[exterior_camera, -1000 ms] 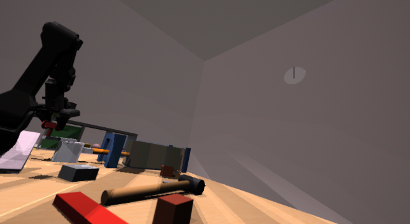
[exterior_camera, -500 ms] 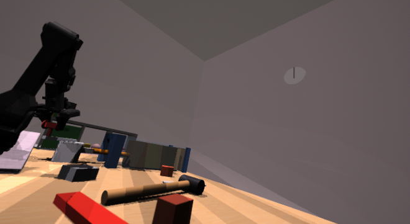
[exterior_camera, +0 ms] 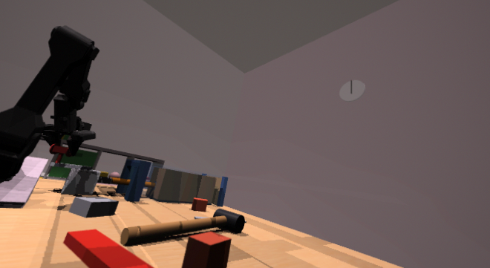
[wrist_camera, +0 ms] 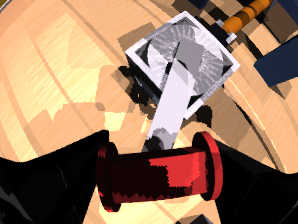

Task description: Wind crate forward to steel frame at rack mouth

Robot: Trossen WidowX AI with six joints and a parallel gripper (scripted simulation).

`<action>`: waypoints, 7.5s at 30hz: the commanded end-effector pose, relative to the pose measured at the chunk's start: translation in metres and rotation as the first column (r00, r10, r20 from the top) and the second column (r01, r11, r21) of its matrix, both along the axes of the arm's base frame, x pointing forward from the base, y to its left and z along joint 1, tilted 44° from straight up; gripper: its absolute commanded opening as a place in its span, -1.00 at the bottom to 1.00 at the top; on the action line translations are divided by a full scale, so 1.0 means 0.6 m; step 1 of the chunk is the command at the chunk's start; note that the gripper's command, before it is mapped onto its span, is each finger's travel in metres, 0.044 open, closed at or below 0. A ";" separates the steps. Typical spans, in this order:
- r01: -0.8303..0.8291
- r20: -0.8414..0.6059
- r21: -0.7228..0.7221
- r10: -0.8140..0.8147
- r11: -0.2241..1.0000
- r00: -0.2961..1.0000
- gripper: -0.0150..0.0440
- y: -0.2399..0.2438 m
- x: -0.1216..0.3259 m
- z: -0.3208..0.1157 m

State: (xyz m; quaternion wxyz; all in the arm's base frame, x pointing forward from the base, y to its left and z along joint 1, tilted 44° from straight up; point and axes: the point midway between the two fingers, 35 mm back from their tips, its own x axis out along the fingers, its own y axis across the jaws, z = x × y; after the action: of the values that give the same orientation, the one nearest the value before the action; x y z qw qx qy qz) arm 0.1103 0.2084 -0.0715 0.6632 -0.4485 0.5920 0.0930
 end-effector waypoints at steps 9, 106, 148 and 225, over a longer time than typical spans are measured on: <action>0.000 0.000 0.000 0.000 1.000 1.000 -0.49 0.000 0.000 0.000; 0.160 -0.203 -0.298 -0.227 0.941 0.953 -0.49 0.073 0.006 0.081; 0.927 0.430 0.272 -0.894 0.259 0.124 1.00 0.075 0.005 0.087; 0.927 0.422 0.279 -0.900 0.249 0.115 0.56 -0.015 0.001 -0.015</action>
State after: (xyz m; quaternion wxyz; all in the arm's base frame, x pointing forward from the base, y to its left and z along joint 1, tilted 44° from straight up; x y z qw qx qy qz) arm 0.1108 0.1994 -0.0807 0.6938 -0.0144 0.5460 -0.4694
